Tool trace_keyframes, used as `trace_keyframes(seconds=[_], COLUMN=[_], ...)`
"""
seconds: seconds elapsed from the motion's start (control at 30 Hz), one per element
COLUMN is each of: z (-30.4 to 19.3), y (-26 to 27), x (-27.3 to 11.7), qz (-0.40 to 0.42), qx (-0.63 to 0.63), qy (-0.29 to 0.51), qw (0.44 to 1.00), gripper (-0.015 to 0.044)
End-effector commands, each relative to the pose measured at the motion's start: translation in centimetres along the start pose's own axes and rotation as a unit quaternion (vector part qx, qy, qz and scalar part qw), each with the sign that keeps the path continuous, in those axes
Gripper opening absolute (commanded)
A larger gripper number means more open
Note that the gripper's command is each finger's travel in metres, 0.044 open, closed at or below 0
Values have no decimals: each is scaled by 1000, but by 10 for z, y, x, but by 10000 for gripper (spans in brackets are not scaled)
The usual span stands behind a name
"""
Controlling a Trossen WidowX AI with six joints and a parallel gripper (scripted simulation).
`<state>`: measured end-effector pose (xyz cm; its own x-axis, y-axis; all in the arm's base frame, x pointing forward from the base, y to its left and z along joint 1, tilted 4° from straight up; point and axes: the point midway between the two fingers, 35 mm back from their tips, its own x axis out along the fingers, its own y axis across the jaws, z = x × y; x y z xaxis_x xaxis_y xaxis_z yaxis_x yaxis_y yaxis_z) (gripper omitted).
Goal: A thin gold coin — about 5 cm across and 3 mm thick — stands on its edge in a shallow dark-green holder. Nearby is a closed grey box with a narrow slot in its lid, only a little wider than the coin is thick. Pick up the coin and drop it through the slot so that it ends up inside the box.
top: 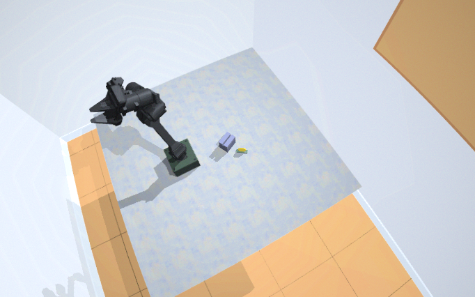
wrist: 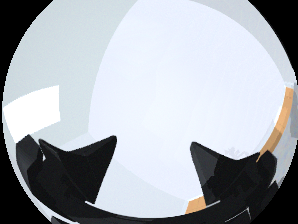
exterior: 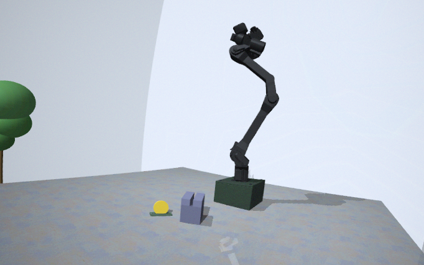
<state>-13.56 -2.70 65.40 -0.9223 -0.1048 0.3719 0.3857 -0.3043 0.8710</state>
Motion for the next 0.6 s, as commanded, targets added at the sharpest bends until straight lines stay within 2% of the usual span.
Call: trace_keyframes(seconds=[0.0, 0.27, 0.57], z=[-1, -58, -125], y=[1, 37, 81], x=[0, -17, -57], qz=[2, 73, 177], qx=[-1, -38, -75], qy=[1, 63, 127], qw=[1000, 995, 973], gripper=[374, 164, 161])
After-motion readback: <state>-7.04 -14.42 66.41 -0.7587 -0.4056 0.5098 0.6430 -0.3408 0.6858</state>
